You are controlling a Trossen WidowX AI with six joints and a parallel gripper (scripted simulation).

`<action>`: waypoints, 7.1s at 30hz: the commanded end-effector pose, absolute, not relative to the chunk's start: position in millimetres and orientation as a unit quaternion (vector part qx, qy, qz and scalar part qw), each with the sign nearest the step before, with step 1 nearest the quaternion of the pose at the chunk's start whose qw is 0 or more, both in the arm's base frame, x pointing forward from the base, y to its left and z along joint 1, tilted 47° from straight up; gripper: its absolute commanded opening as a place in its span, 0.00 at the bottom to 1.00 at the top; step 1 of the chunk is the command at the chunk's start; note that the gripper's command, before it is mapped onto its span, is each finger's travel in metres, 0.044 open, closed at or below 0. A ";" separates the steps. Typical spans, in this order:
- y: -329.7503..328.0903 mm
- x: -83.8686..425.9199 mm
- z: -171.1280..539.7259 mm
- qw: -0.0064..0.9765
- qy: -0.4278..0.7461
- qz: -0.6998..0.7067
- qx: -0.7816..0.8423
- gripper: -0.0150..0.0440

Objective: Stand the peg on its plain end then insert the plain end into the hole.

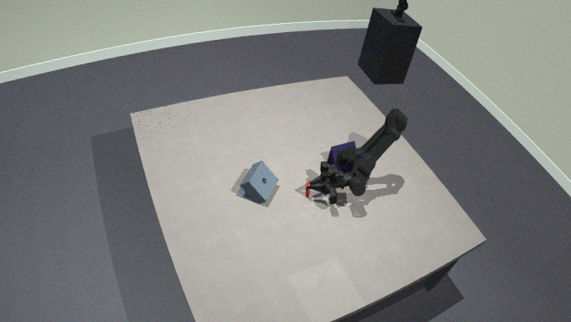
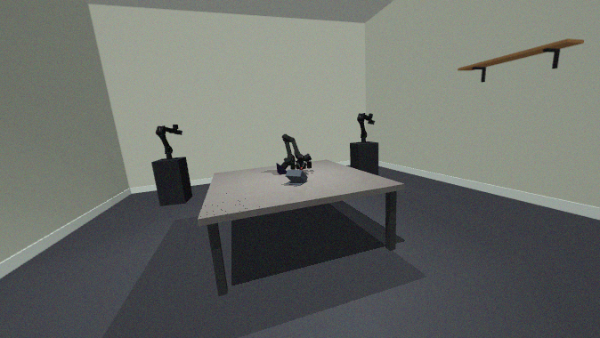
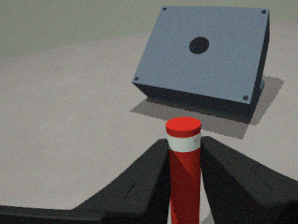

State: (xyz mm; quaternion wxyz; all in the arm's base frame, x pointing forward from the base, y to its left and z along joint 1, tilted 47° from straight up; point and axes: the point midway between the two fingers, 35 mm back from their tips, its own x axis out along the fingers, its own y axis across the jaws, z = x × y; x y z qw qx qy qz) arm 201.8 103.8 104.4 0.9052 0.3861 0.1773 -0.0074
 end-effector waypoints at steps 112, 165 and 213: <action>109.2 187.3 102.7 0.911 0.133 -0.033 0.390 0.79; -0.3 215.5 197.5 0.907 0.222 -0.036 0.355 1.00; 48.5 229.9 154.1 0.583 0.715 0.240 0.300 1.00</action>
